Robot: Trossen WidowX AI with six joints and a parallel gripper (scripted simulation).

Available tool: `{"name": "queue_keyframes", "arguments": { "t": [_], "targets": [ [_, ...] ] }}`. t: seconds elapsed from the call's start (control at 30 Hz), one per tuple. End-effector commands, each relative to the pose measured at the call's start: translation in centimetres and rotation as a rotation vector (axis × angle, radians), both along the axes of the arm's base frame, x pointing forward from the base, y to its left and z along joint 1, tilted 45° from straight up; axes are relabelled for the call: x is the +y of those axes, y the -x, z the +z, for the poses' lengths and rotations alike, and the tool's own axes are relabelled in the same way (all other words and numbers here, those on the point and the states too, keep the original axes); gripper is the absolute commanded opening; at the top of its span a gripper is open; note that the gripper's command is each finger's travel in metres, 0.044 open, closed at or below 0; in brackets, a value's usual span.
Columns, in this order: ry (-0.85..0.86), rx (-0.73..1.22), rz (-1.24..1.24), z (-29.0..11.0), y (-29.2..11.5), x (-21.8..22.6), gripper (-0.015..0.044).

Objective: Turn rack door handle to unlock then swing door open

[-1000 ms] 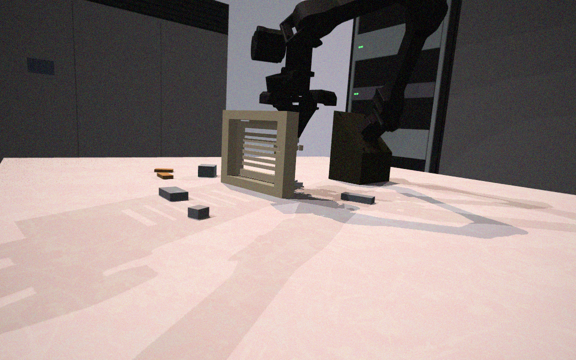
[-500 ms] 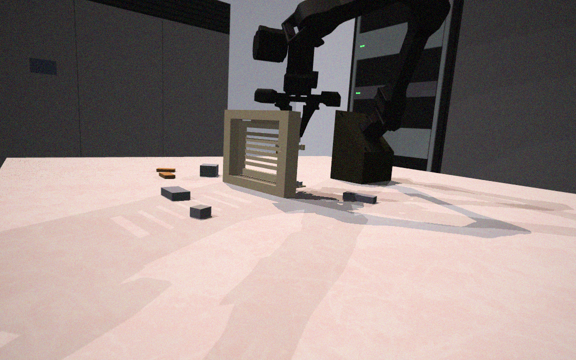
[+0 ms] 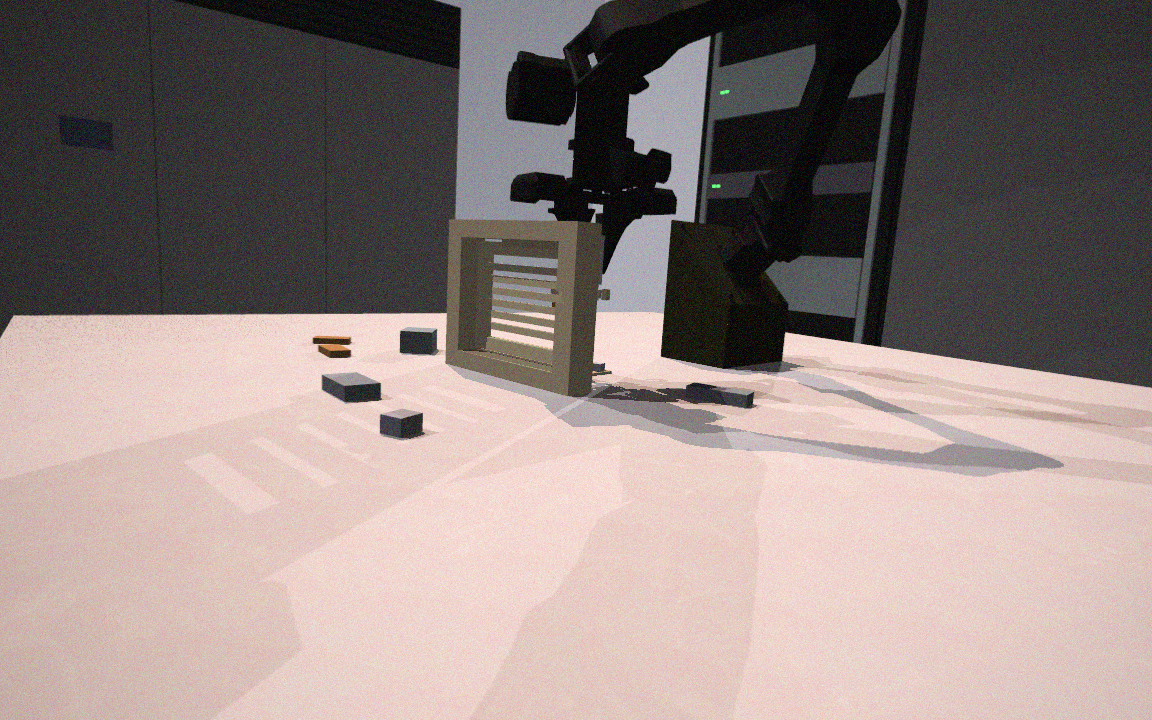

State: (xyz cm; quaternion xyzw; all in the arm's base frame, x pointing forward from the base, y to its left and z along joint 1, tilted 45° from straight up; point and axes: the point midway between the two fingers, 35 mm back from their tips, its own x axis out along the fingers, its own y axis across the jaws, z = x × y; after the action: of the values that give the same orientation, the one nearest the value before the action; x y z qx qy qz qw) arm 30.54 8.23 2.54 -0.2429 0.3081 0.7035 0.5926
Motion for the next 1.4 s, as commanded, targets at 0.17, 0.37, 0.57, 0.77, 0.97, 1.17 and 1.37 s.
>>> {"name": "queue_keyframes", "arguments": {
  "t": [0.17,0.37,0.57,0.77,0.97,1.17,1.37],
  "targets": [
    [-0.080,-0.309,0.324,-0.17,0.03,0.04,0.0008],
    [-0.111,-0.426,0.445,-0.17,0.03,0.04,0.0008],
    [-0.111,-0.426,0.445,-0.17,0.03,0.04,0.0008],
    [-0.111,-0.426,0.445,-0.17,0.03,0.04,0.0087],
    [-0.111,-0.426,0.445,-0.17,0.03,0.04,0.0245],
    [-0.089,-0.342,0.358,-0.17,0.03,0.04,0.0280],
    [-0.035,-0.139,0.148,-0.17,0.03,0.04,0.0280]
  ]
}}
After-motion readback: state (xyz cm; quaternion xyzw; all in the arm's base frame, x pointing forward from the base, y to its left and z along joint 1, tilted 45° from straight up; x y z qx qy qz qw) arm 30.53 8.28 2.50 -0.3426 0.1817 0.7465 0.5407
